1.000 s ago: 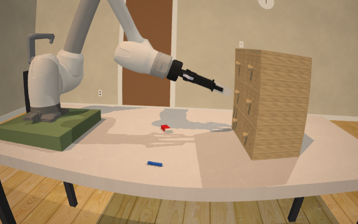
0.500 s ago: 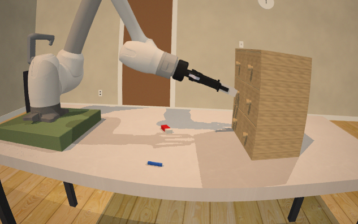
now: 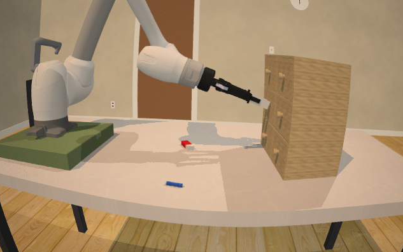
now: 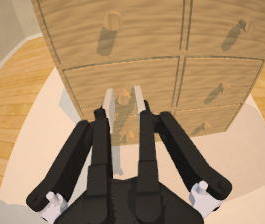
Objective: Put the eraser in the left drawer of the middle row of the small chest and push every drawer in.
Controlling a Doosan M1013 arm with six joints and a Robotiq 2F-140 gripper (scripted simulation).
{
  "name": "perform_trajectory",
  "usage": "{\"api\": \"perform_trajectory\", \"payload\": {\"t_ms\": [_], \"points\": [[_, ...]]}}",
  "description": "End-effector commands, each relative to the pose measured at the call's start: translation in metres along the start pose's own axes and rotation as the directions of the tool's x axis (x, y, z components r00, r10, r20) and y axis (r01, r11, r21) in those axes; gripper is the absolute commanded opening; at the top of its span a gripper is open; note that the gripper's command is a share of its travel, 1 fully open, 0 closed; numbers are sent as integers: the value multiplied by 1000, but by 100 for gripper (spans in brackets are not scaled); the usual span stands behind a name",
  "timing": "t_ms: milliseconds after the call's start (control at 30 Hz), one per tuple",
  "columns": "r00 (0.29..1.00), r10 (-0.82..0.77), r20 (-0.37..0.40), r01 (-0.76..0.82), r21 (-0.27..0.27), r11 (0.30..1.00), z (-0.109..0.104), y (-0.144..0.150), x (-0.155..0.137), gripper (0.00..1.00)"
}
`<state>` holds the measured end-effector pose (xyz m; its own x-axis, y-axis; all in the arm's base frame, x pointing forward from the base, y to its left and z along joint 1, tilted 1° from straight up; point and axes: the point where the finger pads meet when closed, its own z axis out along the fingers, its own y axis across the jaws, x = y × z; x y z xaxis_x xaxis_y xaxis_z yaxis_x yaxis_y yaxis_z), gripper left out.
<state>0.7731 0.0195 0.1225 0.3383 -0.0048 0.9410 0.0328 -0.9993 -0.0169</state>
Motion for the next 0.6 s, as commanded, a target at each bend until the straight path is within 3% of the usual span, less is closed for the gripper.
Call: {"api": "perform_trajectory", "payload": {"t_ms": [0, 533, 567], "points": [[1000, 0, 3, 0, -1, 1000, 2, -1, 0, 20], [1000, 0, 3, 0, -1, 1000, 2, -1, 0, 20], [1000, 0, 3, 0, -1, 1000, 2, -1, 0, 8]]}}
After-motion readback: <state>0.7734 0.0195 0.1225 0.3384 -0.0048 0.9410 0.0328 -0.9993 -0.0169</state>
